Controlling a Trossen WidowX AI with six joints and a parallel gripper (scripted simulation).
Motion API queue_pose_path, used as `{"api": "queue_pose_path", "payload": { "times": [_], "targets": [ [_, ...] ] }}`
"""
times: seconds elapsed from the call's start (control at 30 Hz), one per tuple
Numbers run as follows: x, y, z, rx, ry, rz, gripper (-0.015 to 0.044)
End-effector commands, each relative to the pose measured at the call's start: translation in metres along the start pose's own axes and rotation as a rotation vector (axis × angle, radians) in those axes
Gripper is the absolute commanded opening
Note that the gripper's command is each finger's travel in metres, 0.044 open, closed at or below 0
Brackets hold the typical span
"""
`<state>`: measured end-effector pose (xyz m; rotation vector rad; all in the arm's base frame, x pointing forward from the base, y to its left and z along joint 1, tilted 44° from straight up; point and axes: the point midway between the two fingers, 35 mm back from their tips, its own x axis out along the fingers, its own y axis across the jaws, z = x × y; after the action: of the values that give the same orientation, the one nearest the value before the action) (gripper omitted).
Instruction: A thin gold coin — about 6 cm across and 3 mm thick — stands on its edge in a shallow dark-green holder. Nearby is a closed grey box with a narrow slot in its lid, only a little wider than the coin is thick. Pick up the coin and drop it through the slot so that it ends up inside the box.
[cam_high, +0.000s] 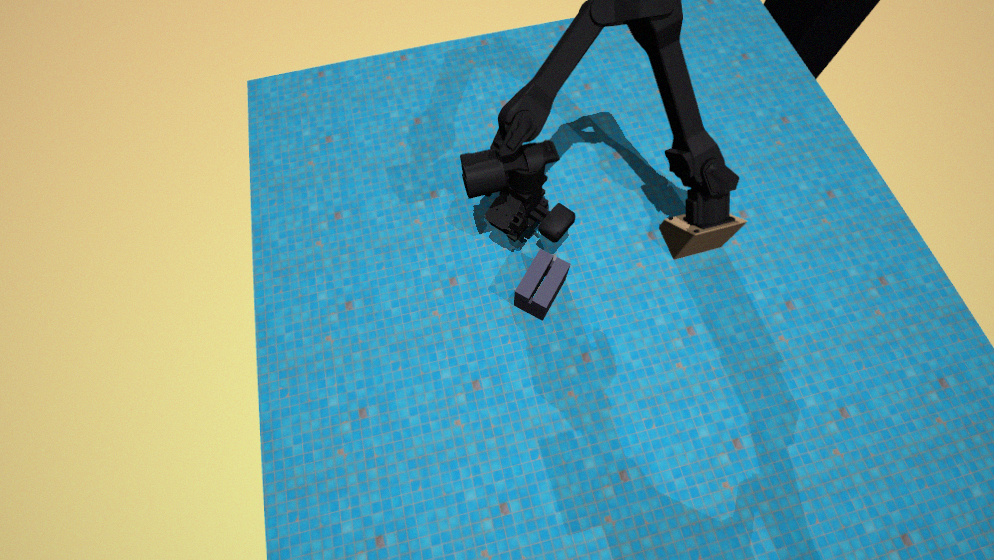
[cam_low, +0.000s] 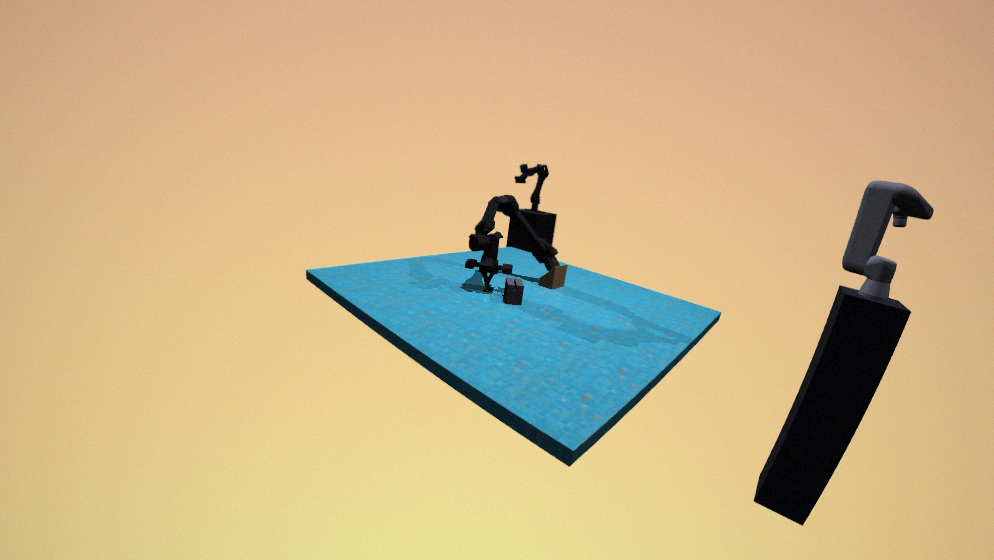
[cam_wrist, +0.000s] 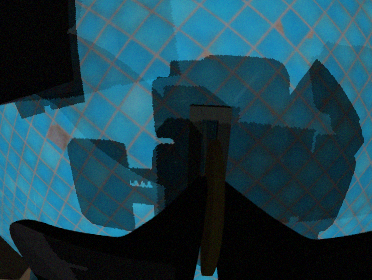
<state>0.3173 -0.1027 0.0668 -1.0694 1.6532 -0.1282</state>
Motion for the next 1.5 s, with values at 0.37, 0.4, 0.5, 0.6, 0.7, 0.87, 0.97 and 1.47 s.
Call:
{"api": "queue_pose_path", "payload": {
  "times": [0.37, 0.4, 0.5, 0.6, 0.7, 0.87, 0.97, 1.47],
  "targets": [
    [-0.028, 0.0, 0.003, -0.005, -0.001, 0.003, 0.0],
    [-0.03, 0.0, 0.003, -0.005, -0.001, 0.003, 0.0],
    [-0.038, -0.001, 0.004, -0.005, -0.002, 0.004, 0.0],
    [-0.046, -0.001, 0.004, -0.005, -0.002, 0.004, 0.0],
    [-0.054, -0.001, 0.004, -0.005, -0.002, 0.004, 0.0],
    [-0.067, 0.0, 0.003, -0.005, -0.002, 0.004, 0.0],
    [-0.075, 0.0, 0.003, -0.005, -0.001, 0.004, 0.0],
    [-0.095, -0.005, -0.006, -0.124, 0.002, 0.003, 0.0]
  ]
}}
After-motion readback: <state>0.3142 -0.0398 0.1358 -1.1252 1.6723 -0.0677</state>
